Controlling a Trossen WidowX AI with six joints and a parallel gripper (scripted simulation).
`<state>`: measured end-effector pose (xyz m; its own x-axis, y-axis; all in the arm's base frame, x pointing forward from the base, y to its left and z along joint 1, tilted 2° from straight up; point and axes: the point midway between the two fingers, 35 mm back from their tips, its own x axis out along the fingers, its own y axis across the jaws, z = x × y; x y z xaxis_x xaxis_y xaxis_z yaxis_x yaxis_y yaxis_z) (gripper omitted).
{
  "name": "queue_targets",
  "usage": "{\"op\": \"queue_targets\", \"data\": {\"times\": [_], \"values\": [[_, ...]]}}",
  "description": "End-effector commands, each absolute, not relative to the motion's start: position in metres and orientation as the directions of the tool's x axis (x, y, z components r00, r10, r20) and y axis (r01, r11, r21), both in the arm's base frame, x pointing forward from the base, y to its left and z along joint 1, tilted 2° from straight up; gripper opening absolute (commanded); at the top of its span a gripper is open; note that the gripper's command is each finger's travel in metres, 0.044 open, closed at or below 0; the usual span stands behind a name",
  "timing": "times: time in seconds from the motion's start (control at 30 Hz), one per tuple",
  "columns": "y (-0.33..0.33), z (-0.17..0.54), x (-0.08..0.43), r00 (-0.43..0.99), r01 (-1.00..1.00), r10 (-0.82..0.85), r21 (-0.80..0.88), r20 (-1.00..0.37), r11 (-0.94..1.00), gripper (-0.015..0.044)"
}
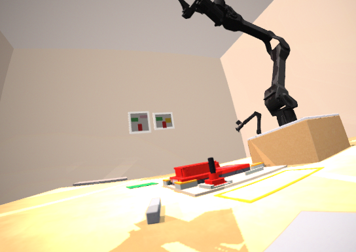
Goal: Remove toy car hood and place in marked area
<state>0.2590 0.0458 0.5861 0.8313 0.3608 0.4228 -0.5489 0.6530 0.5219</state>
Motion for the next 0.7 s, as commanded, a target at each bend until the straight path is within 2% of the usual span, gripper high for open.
{"op": "queue_targets", "data": {"times": [0.0, 0.33, 0.67], "values": [[0.037, 0.555, 0.295, 0.891, -0.452, 0.323, 0.554, 0.319, 0.7, 0.044], [0.017, 0.471, 0.367, 0.971, -0.211, 0.236, 0.565, 0.03, 0.798, 0.044], [-0.003, 0.372, 0.412, 0.945, 0.004, 0.154, 0.48, -0.289, 0.877, 0.044]]}}
